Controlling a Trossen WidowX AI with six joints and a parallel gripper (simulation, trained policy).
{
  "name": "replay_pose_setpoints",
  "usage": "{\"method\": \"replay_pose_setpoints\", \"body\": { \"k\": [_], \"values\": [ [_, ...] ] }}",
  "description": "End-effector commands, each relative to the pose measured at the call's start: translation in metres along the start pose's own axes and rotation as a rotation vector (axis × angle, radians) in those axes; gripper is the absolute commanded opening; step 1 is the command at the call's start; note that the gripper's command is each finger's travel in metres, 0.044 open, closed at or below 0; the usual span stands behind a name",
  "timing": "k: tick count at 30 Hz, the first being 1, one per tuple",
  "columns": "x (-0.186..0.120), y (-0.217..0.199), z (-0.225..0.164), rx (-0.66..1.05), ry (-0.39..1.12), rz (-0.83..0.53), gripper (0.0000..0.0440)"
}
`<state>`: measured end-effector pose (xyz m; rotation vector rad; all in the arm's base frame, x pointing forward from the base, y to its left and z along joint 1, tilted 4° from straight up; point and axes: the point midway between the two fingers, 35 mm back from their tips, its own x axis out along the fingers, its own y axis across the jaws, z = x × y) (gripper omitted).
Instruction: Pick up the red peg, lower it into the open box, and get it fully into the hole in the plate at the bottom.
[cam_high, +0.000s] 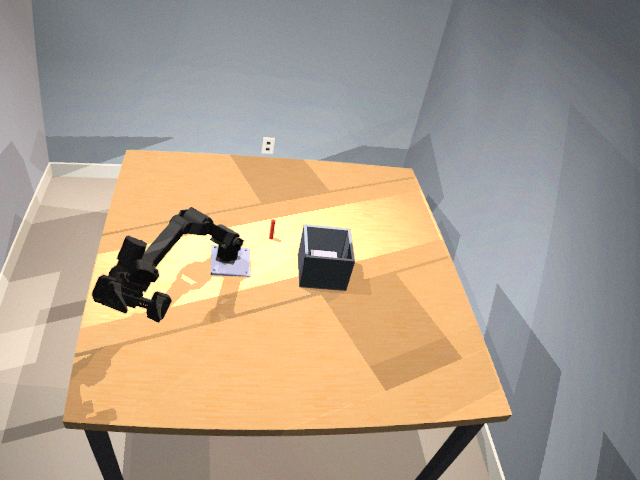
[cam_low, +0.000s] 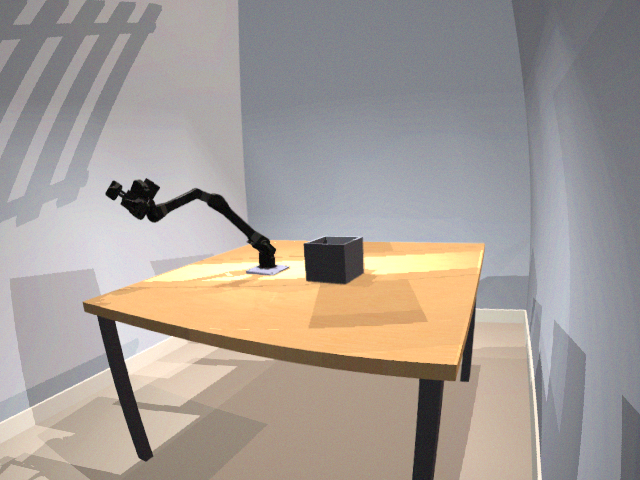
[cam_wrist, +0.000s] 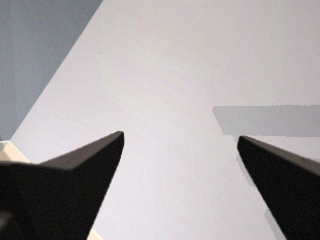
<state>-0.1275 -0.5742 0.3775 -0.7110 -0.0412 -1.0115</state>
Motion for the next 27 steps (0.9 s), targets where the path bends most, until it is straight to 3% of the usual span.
{"method": "replay_pose_setpoints", "body": {
  "k": [1, 2, 11, 27],
  "values": [
    [0.0, -0.001, -0.002, 0.012, 0.009, -0.005, 0.0424],
    [0.002, 0.0, -0.004, 0.03, 0.018, -0.008, 0.044],
    [0.036, 0.028, 0.006, 0.237, 0.065, 0.025, 0.044],
    [0.105, 0.103, 0.095, 0.587, 0.075, 0.126, 0.044]
  ]
}}
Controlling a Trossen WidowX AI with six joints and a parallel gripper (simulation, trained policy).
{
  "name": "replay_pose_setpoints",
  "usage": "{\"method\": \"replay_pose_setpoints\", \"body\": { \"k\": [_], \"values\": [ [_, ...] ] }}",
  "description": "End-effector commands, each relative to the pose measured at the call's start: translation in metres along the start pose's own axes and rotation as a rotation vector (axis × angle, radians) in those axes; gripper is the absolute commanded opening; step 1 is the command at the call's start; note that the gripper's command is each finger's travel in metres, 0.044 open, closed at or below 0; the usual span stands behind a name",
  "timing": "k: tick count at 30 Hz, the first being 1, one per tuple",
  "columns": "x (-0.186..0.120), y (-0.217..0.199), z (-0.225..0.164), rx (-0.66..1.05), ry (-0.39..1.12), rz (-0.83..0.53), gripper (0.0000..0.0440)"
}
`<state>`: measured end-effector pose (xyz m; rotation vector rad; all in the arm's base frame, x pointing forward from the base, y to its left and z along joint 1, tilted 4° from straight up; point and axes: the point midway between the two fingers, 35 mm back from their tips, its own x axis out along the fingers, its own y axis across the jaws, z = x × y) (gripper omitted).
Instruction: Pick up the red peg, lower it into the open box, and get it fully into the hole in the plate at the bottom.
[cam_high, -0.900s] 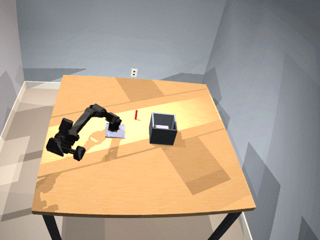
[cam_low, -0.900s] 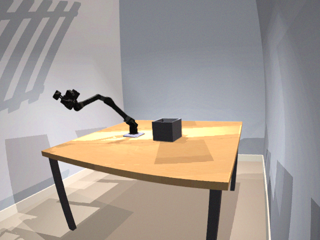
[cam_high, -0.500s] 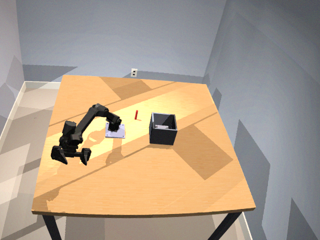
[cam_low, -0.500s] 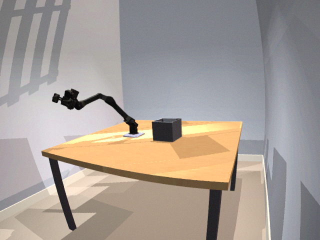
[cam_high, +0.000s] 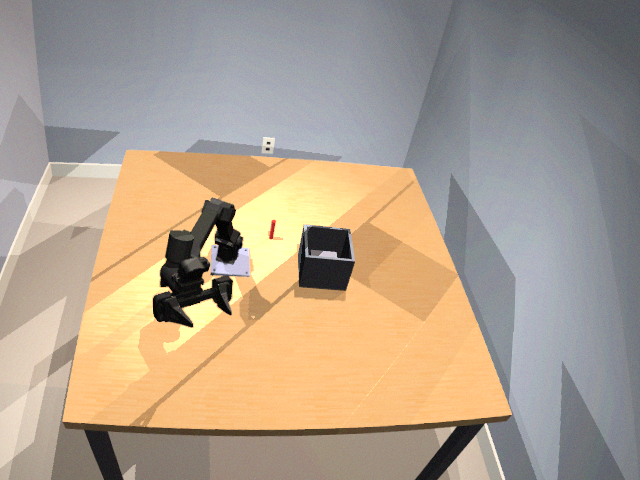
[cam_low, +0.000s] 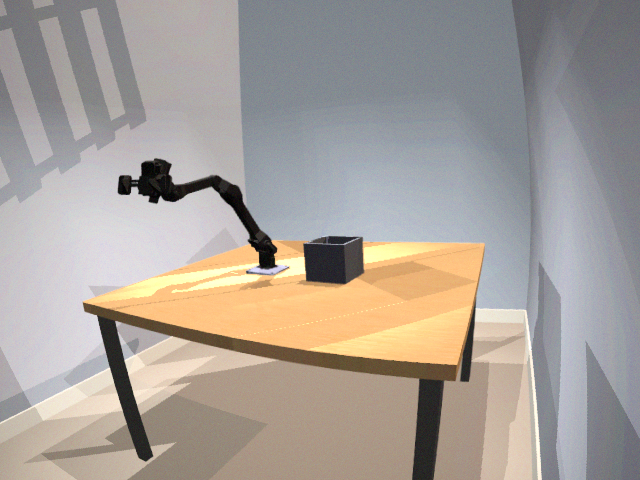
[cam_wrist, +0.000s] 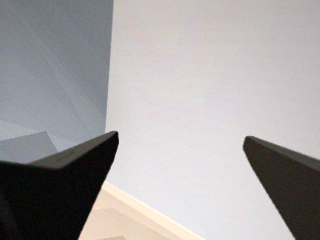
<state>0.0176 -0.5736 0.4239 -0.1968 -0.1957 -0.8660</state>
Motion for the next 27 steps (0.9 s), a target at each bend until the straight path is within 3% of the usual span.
{"method": "replay_pose_setpoints", "body": {
  "k": [1, 14, 27],
  "values": [
    [0.014, 0.027, 0.012, 0.084, 0.007, 0.022, 0.044],
    [0.045, 0.125, 0.05, 0.343, 0.04, 0.12, 0.044],
    [0.054, 0.222, 0.081, 0.586, 0.092, 0.223, 0.044]
  ]
}}
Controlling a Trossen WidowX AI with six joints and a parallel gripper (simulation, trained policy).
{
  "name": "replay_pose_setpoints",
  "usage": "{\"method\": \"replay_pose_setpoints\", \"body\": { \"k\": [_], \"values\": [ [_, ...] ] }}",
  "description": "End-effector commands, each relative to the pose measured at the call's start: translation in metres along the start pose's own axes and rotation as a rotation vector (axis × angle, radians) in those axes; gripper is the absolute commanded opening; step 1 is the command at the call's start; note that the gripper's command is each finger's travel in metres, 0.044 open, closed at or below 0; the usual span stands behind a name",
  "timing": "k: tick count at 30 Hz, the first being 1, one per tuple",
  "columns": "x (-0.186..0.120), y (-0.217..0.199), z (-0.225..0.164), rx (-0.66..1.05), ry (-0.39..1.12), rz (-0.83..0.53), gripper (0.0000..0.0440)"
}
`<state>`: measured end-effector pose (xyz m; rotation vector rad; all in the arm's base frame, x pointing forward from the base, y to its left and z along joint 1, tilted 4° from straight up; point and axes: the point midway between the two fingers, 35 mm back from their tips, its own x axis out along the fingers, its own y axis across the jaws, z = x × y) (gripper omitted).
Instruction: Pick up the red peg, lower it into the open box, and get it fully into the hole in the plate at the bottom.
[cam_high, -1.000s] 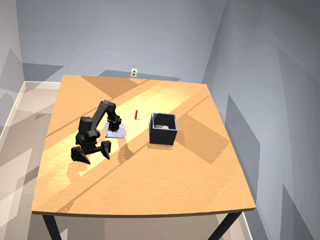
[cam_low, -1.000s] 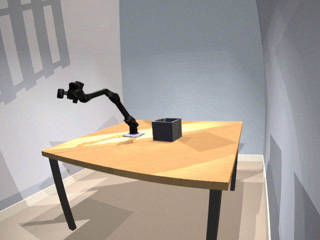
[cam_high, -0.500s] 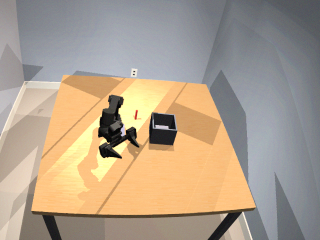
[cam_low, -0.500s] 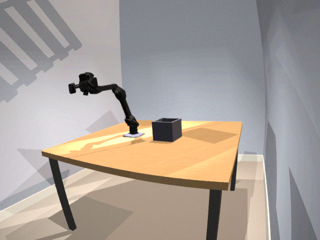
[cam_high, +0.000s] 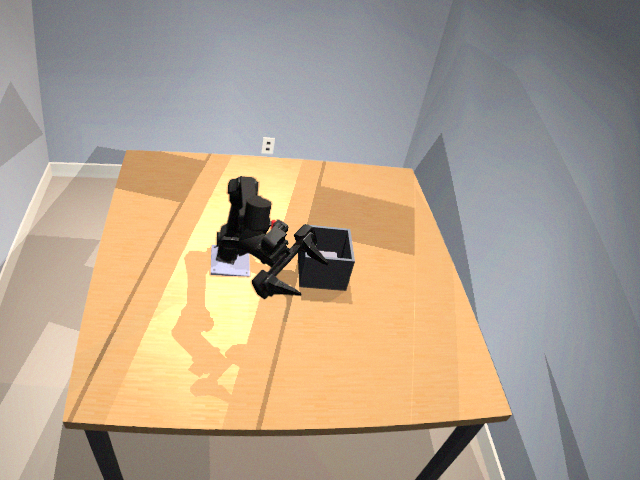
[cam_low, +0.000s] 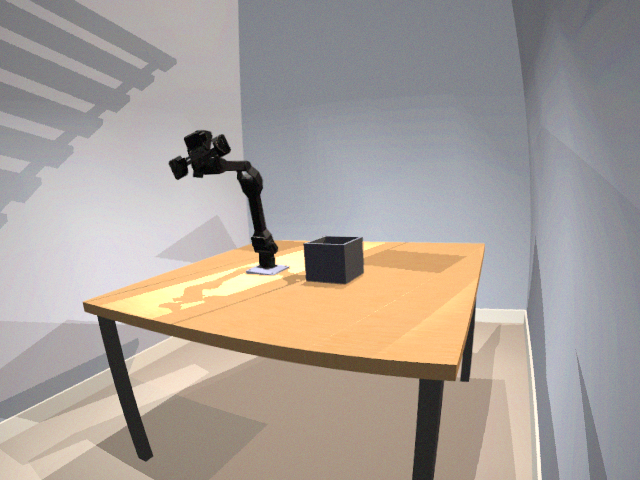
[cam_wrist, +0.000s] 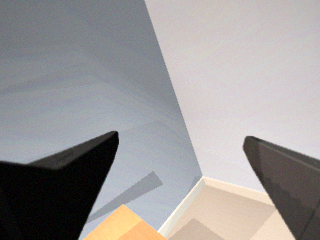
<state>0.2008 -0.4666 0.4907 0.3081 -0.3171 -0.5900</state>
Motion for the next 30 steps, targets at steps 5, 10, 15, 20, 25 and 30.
{"method": "replay_pose_setpoints", "body": {
  "k": [5, 10, 15, 20, 25, 30],
  "values": [
    [0.009, 0.056, -0.014, 0.152, 0.04, 0.05, 0.044],
    [0.012, 0.09, -0.026, 0.25, 0.076, 0.082, 0.044],
    [0.013, 0.123, -0.039, 0.351, 0.12, 0.109, 0.044],
    [0.01, 0.154, -0.053, 0.452, 0.17, 0.132, 0.044],
    [0.005, 0.184, -0.068, 0.554, 0.228, 0.149, 0.044],
    [-0.002, 0.213, -0.084, 0.653, 0.294, 0.161, 0.044]
  ]
}}
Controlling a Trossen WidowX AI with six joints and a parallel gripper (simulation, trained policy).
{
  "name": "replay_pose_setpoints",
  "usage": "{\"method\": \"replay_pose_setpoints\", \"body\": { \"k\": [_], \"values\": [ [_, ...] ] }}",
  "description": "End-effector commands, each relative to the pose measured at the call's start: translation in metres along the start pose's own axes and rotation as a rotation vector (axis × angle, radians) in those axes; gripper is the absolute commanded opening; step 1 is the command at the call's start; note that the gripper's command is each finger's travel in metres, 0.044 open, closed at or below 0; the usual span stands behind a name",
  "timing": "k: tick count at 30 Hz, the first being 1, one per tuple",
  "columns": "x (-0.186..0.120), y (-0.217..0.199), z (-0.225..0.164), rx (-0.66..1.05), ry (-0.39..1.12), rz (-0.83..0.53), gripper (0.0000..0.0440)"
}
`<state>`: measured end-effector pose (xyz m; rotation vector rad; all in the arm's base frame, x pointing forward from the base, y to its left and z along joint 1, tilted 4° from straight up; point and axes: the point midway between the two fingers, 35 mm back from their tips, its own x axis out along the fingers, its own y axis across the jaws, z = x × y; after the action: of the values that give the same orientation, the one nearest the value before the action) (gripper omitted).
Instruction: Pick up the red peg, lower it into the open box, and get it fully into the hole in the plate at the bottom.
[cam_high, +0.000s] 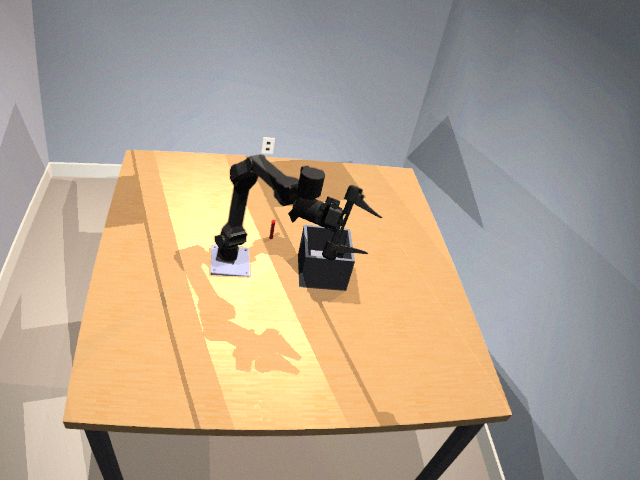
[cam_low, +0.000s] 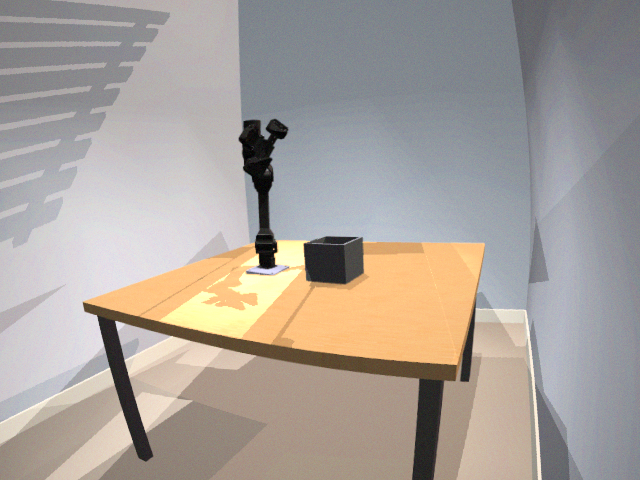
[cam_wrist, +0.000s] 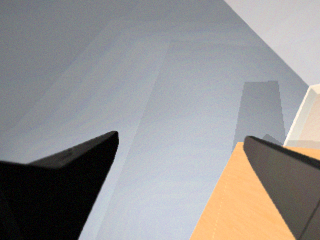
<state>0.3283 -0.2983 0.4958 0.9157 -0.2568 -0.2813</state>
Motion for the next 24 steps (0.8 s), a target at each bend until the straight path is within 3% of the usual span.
{"method": "replay_pose_setpoints", "body": {
  "k": [1, 24],
  "values": [
    [0.001, 0.011, -0.023, 0.081, 0.041, 0.0, 0.044],
    [-0.026, 0.059, -0.169, 0.488, 0.375, -0.081, 0.044]
  ]
}}
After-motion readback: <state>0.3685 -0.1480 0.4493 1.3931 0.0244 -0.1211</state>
